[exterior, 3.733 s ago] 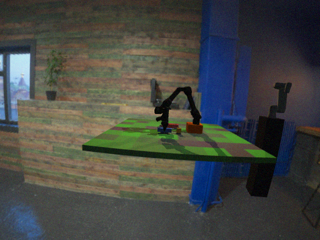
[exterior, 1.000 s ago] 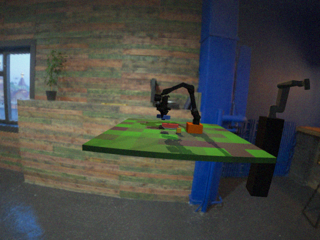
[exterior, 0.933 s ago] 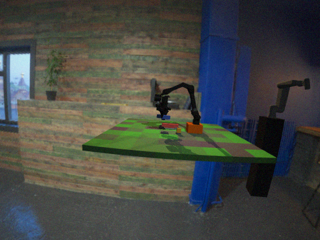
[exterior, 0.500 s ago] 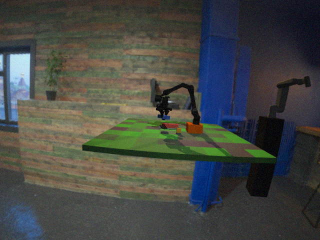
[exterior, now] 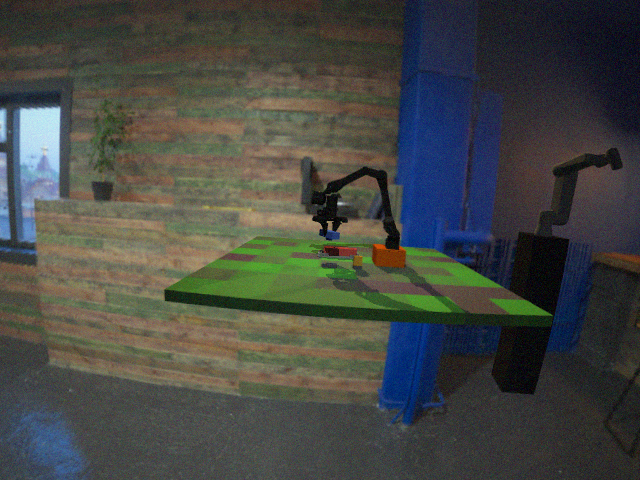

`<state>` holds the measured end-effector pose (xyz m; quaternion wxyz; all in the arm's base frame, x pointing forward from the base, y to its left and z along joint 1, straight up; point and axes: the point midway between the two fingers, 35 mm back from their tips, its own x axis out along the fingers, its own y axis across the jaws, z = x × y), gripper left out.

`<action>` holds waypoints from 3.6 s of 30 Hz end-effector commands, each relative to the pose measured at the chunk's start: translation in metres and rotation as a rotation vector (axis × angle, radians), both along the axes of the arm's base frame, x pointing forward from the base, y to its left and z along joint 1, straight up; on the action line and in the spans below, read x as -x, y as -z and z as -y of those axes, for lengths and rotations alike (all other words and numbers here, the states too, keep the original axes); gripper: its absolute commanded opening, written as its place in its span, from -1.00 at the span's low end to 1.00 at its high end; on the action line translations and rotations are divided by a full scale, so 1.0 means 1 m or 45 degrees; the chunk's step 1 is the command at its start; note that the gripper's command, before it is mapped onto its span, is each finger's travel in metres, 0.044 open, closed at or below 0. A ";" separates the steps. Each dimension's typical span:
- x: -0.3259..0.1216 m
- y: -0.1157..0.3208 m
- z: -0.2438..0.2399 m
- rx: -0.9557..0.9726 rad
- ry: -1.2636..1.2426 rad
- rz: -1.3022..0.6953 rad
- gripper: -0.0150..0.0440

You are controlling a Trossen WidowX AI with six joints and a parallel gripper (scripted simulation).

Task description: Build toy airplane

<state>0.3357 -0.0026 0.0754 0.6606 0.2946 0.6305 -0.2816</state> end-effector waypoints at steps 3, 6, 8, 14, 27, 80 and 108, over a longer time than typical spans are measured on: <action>0.006 0.006 0.020 -0.008 0.163 -0.014 -0.49; 0.008 0.008 0.030 -0.010 0.236 -0.016 -0.49; 0.009 0.009 0.036 -0.011 0.284 -0.018 -0.49; 0.014 0.012 0.055 -0.015 0.429 -0.021 -0.49; 0.028 0.018 0.089 -0.024 0.707 -0.028 -0.49; 0.027 0.044 0.088 -0.024 0.707 -0.028 0.17; 0.026 0.056 0.089 -0.020 0.700 -0.020 -0.30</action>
